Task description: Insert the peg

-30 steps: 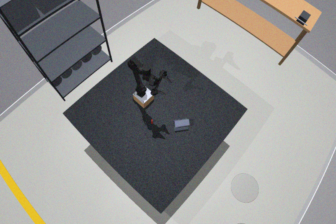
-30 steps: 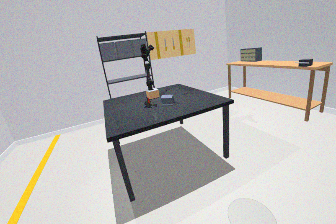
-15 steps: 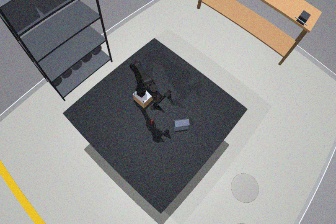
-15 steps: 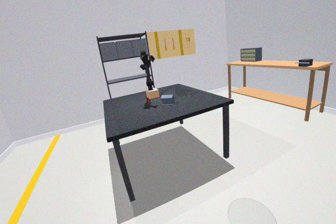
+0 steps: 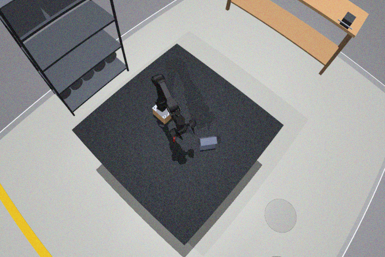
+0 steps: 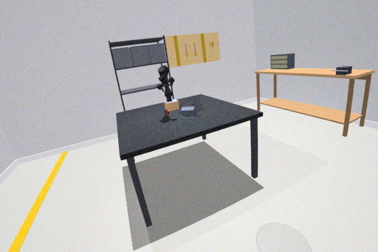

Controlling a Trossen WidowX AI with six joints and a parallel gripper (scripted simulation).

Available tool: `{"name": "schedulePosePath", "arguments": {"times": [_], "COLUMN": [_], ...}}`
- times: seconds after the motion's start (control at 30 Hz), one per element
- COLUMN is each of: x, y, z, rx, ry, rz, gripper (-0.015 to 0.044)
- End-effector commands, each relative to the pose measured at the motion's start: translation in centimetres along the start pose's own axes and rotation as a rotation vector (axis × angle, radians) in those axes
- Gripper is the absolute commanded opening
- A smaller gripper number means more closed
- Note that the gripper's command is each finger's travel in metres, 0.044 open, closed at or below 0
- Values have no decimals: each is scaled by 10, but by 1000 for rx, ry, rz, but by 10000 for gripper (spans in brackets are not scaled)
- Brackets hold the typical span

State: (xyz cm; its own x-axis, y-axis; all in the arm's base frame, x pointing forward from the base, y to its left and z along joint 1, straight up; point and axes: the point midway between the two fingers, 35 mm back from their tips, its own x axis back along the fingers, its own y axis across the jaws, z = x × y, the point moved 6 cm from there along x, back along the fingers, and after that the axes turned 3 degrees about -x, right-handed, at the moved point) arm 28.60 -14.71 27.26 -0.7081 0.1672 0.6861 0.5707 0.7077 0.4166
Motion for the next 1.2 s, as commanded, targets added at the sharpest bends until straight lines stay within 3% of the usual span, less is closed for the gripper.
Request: {"name": "schedulePosePath", "arguments": {"times": [0.0, 0.7, 1.17], "x": [-24, -79, -86], "y": [-21, -111, -116], "z": [19, 124, 131], "rx": [27, 192, 198], "ry": [107, 672, 692], "rz": [90, 383, 389], "gripper": [440, 440, 440]}}
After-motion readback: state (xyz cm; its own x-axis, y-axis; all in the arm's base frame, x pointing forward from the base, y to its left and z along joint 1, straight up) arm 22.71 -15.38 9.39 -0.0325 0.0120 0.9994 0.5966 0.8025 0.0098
